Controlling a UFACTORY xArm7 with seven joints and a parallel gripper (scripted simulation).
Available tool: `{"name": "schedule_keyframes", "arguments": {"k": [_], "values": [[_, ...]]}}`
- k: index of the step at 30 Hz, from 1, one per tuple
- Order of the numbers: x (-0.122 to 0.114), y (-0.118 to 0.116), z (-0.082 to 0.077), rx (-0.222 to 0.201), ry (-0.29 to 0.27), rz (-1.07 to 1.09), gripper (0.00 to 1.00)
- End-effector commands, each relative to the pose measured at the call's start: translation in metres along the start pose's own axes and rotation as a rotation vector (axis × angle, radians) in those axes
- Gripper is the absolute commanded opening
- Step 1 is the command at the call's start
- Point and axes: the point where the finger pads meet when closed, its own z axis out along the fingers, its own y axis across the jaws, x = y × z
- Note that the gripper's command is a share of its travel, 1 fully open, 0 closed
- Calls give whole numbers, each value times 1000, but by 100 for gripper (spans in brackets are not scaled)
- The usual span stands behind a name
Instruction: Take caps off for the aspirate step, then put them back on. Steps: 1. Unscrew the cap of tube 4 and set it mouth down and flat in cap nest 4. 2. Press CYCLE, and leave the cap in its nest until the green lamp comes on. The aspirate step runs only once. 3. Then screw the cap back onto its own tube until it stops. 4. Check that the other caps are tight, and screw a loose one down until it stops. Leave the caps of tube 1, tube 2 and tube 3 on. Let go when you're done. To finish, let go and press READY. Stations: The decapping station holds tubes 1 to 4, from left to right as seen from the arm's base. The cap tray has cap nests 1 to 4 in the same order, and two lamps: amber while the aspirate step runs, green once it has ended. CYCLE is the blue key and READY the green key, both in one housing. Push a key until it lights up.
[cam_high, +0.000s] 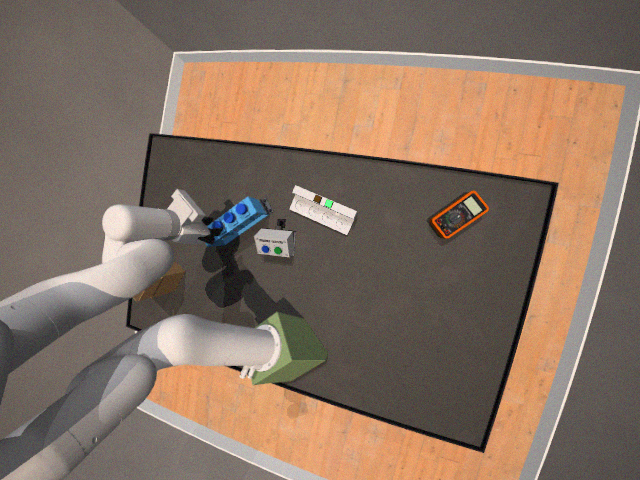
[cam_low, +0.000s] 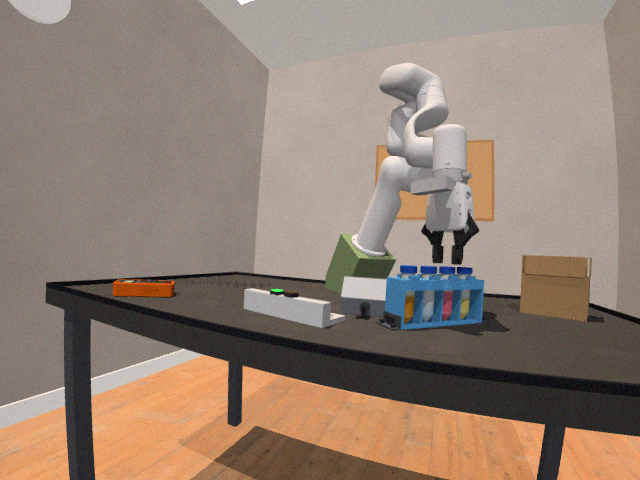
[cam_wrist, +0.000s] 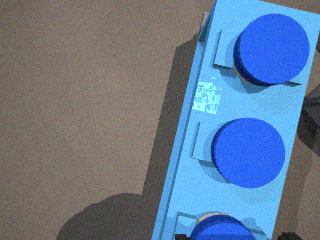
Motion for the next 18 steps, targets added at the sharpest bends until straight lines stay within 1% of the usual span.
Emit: {"name": "schedule_keyframes", "arguments": {"k": [1,18], "values": [[1,-4,8,7,0,0,46],[1,-4,11,7,0,0,46]]}}
